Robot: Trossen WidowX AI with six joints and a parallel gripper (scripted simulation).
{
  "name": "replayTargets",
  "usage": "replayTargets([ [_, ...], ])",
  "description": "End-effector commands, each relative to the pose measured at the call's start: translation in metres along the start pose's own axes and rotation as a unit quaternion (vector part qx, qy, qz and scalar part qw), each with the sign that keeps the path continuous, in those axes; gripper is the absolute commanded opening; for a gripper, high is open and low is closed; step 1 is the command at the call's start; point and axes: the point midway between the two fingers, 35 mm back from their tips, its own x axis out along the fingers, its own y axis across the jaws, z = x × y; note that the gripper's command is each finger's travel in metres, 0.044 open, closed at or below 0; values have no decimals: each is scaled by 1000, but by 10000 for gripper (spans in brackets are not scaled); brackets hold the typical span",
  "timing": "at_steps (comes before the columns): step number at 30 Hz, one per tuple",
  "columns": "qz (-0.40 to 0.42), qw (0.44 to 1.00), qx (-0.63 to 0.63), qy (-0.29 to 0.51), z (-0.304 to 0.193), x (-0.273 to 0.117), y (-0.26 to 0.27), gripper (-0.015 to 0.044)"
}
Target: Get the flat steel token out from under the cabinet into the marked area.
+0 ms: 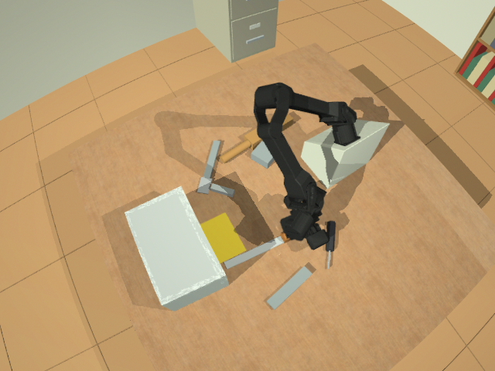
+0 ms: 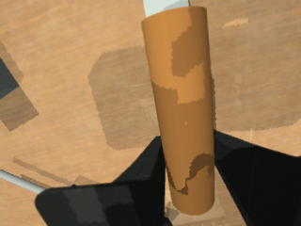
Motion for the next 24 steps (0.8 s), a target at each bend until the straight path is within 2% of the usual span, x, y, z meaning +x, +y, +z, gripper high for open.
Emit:
replayTargets([
  [1,-1,1000,19,0,0,0,2,0],
  [24,0,999,43,1,-1,-3,26,0],
])
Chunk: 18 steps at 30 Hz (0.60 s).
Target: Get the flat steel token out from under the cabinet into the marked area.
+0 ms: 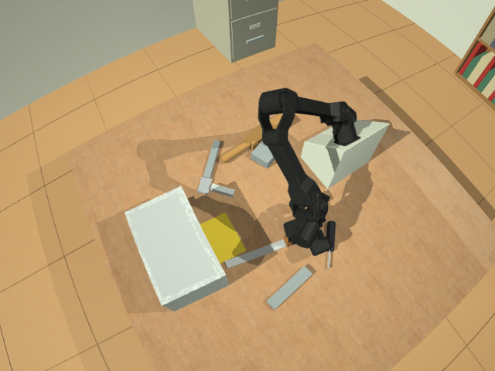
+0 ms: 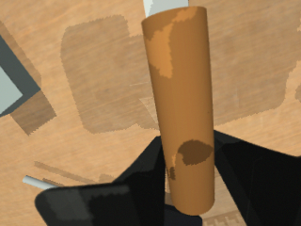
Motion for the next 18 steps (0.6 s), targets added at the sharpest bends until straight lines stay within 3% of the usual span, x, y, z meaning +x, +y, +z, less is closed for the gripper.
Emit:
replayTargets([
  [1,2,1000,3,-1,0,-1,7,0],
  [18,2,1000,8,-1,-3,-2,25,0],
])
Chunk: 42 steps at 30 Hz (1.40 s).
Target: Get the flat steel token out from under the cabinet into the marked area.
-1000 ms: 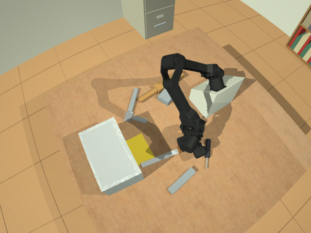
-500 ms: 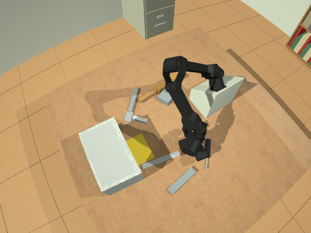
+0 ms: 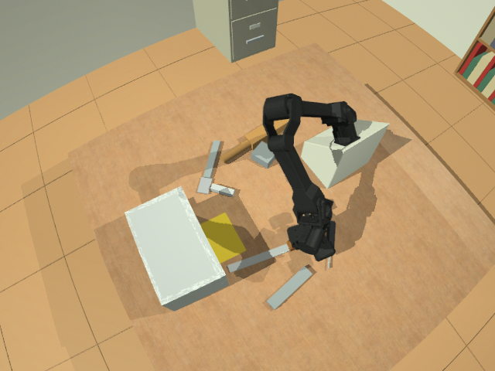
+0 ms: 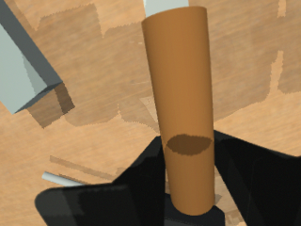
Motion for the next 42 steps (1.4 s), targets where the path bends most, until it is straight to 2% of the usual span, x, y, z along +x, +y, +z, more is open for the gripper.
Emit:
replayTargets([
  [1,1,1000,2,-2,0,-1,6,0],
  [9,1,1000,3,-2,-1,-1,12,0],
  [16,1,1000,2,0,-2,-1,10,184],
  [17,1,1000,2,0,-2,-1,10,200],
  [22,1,1000,2,0,-2,-1,10,200],
  [25,1,1000,2,-2,-2,-1,10,270],
  [42,1,1000,2,-2,-7,5,10,270],
])
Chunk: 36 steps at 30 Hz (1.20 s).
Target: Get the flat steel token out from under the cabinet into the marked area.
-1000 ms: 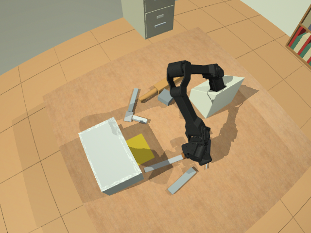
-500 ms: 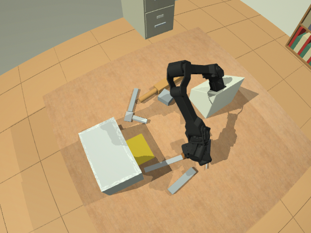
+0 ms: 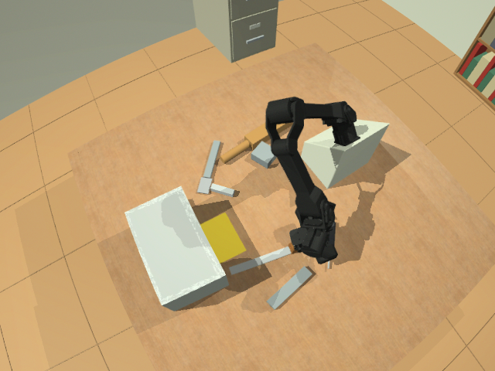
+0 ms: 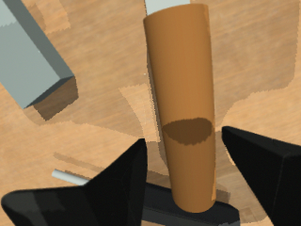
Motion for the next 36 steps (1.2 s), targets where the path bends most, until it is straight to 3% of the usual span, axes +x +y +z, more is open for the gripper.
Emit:
replayTargets([
  [1,0,1000,0,0,0,0,0,244],
  [5,0,1000,0,0,0,0,0,139],
  [13,0,1000,0,0,0,0,0,85],
  [16,0,1000,0,0,0,0,0,6],
  [36,-1,1000,-1,0,25,0,1,0],
])
